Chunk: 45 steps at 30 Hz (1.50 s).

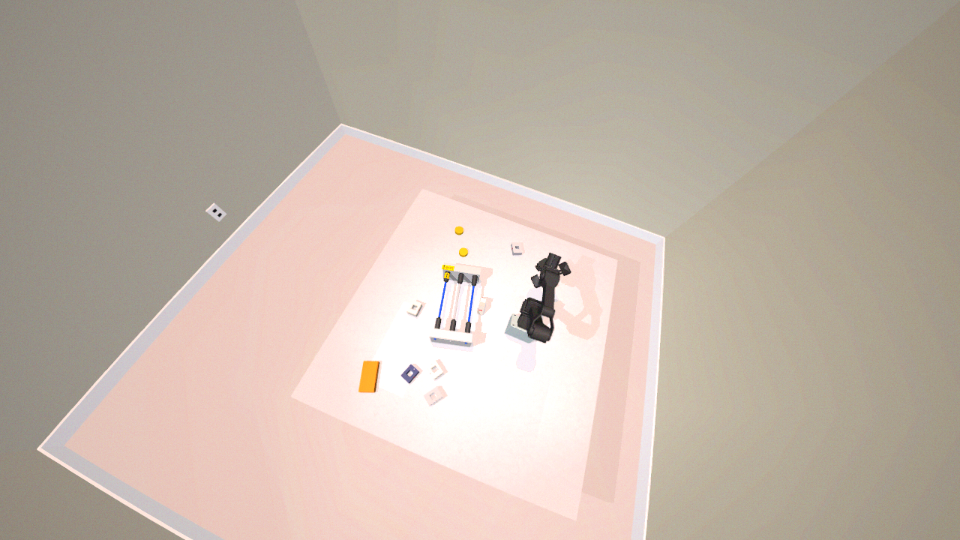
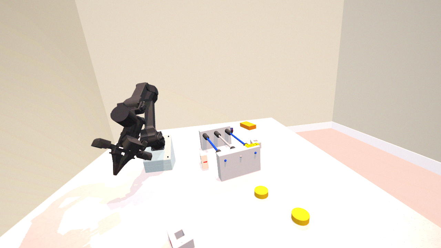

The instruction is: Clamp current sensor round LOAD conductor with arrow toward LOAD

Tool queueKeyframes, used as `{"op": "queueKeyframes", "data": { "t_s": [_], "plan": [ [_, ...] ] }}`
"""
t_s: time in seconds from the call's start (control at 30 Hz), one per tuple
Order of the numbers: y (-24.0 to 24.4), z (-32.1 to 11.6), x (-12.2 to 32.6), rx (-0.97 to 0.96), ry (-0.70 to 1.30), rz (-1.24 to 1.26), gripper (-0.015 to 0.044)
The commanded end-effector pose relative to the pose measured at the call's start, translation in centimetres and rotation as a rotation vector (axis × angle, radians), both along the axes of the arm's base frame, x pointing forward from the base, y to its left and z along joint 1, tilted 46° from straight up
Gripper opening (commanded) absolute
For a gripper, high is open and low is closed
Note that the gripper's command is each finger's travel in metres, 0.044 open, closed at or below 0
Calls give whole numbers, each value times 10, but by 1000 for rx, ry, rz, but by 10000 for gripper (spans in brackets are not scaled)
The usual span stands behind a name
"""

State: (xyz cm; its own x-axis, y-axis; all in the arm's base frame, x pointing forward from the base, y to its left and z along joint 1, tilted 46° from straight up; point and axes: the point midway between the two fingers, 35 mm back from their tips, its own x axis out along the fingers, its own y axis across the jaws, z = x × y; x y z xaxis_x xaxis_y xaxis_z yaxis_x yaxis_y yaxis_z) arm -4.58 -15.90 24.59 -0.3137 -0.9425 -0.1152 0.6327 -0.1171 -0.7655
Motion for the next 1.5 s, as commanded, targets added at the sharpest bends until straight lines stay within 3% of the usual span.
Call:
{"op": "queueKeyframes", "data": {
  "t_s": [0.0,0.3,0.53,0.83,1.07,1.3,1.47],
  "plan": [
    [-1,1,2,-2,-5,10,26],
    [-33,31,101,-58,-261,507,263],
    [-19,52,196,-7,-484,905,440],
    [61,71,308,198,-759,1395,440],
    [156,77,361,440,-921,1712,440],
    [157,71,369,478,-900,1681,440],
    [151,33,405,612,-728,1464,440]
  ]
}}
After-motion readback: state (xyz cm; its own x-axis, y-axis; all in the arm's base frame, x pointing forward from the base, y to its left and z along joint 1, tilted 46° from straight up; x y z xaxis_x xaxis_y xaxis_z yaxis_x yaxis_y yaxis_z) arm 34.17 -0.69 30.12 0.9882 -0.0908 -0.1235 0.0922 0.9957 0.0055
